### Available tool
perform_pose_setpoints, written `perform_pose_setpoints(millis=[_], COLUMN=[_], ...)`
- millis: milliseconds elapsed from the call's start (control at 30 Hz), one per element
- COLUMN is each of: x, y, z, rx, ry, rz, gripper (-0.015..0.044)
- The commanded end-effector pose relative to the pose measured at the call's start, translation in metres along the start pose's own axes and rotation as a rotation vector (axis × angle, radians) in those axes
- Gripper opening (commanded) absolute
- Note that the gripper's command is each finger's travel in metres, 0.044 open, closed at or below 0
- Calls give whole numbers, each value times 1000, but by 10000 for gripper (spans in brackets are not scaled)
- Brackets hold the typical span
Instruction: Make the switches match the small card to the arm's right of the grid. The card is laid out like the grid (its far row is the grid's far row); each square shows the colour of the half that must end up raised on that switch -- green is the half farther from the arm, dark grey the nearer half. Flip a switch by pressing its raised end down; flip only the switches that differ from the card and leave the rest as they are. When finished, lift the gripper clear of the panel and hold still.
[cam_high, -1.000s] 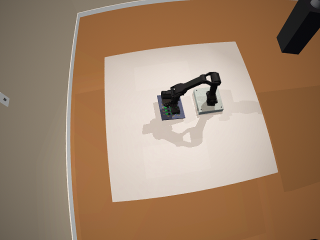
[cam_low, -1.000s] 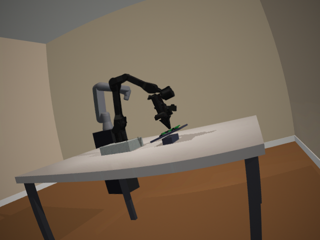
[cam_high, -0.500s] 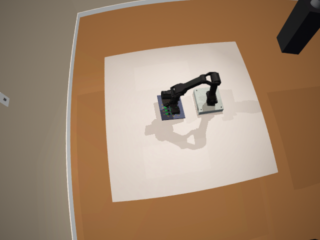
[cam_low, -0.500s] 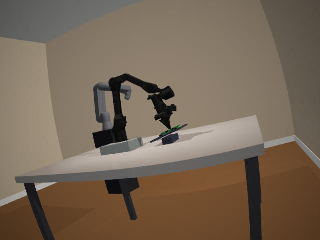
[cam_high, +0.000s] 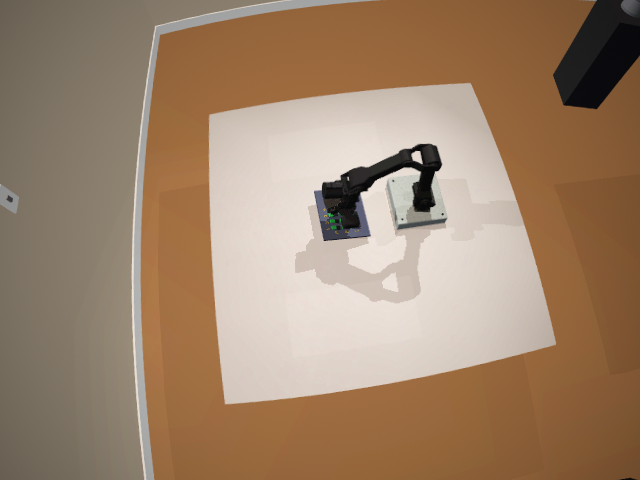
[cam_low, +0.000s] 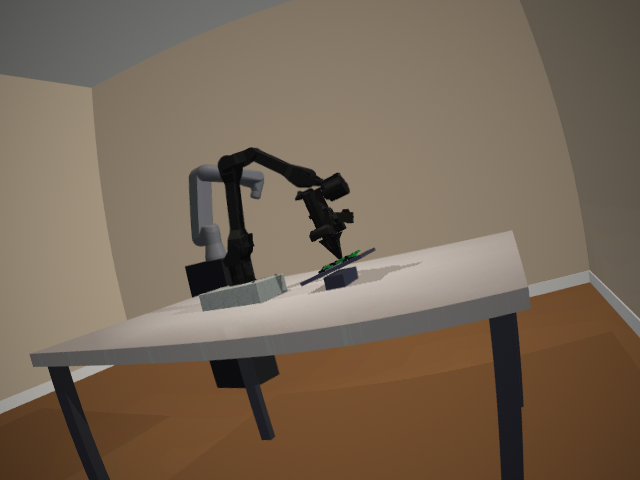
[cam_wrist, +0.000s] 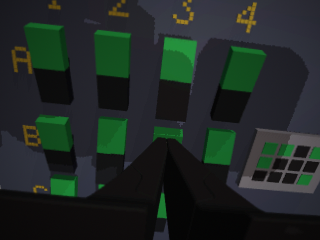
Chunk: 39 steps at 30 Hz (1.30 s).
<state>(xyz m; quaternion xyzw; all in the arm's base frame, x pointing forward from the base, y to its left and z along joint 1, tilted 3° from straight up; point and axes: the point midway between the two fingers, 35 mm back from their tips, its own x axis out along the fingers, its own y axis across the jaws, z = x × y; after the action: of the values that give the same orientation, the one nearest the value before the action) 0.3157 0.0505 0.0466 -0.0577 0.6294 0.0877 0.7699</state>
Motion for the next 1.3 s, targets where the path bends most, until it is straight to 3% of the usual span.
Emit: perform_pose_setpoints(millis=[0, 733, 933, 1100, 1267], x=[1, 4, -58, -61, -60], y=[-1, -1, 0, 0, 0], z=[0, 0, -2, -4, -41], rx=[5, 5, 5, 5, 5], ry=[0, 0, -24, -25, -22], rz=[-4, -4, -4, -4, -4], gripper=[0, 0, 0, 0, 0])
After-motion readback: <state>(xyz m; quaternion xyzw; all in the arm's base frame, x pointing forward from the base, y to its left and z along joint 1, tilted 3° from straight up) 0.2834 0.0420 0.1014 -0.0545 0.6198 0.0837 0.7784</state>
